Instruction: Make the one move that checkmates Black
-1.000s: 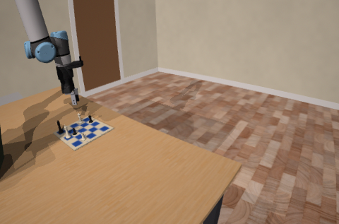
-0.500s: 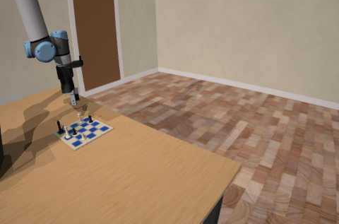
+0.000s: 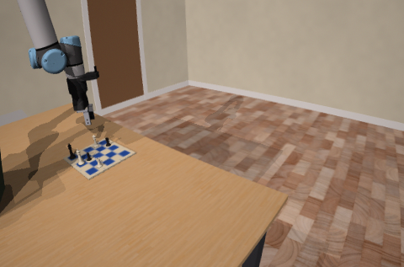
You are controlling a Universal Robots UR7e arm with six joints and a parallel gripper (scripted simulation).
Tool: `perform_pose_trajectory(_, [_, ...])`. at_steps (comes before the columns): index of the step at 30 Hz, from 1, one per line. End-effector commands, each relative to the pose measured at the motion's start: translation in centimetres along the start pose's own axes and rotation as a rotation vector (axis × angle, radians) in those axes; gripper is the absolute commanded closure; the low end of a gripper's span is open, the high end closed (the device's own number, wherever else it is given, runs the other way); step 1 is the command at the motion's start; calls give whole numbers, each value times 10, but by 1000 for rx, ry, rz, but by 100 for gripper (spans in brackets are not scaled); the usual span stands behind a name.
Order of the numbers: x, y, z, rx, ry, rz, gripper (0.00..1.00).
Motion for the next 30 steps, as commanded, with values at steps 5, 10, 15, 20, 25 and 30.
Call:
perform_pose_trajectory(5, [22, 0, 0, 0, -1, 2, 0])
perform_pose_trajectory(10, [34, 0, 0, 0, -1, 2, 0])
perform_pose_trajectory(15, [52, 0, 0, 0, -1, 2, 0])
perform_pose_trajectory(20, [62, 0, 0, 0, -1, 2, 0])
perform_pose_trajectory(25, [63, 0, 0, 0, -1, 2, 0])
perform_pose_trajectory(30, [63, 0, 0, 0, -1, 2, 0])
Point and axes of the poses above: the point where the finger pads meet when closed, its own x axis back along the fingers, its own z axis across the jaws, y = z × x, the point moved 7 cm from there along x, back along the fingers
